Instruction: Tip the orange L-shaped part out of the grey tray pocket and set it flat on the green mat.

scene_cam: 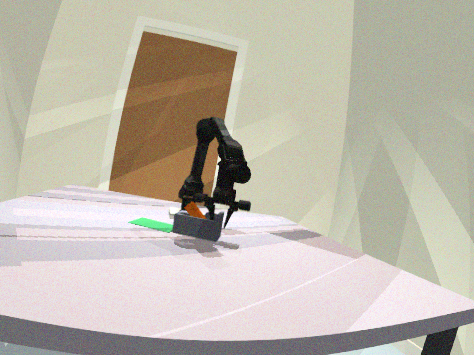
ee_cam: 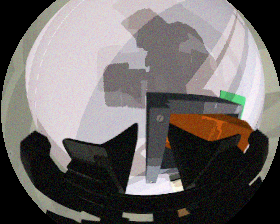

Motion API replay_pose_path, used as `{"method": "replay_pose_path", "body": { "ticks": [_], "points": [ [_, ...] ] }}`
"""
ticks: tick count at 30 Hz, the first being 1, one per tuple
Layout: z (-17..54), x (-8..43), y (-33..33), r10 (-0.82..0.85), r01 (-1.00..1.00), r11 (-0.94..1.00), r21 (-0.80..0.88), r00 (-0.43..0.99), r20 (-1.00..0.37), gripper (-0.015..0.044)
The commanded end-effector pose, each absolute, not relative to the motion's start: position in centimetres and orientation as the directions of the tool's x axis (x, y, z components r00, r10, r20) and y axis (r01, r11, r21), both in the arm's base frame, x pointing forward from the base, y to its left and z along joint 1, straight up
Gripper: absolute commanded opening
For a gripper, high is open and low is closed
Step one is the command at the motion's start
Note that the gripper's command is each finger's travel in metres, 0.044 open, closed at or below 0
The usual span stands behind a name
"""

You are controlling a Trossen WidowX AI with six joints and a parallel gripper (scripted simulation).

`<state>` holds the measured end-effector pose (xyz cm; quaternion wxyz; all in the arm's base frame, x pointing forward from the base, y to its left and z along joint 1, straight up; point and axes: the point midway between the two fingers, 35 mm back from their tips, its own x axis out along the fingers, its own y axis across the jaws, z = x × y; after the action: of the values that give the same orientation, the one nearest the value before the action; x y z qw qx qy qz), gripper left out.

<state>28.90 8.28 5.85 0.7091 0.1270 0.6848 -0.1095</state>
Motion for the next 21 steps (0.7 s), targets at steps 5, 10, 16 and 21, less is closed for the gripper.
{"method": "replay_pose_path", "body": {
  "ticks": [5,10,16,21],
  "points": [
    [5.36,28.67,8.16,0.011,0.325,0.945,0.019,0.025,-1.0,0.018],
    [5.36,28.67,8.16,0.011,0.325,0.945,0.019,0.025,-1.0,0.018],
    [5.36,28.67,8.16,0.011,0.325,0.945,0.019,0.025,-1.0,0.018],
    [5.6,28.83,8.27,0.017,0.329,0.944,0.028,0.034,-0.999,0.018]
  ]
}}
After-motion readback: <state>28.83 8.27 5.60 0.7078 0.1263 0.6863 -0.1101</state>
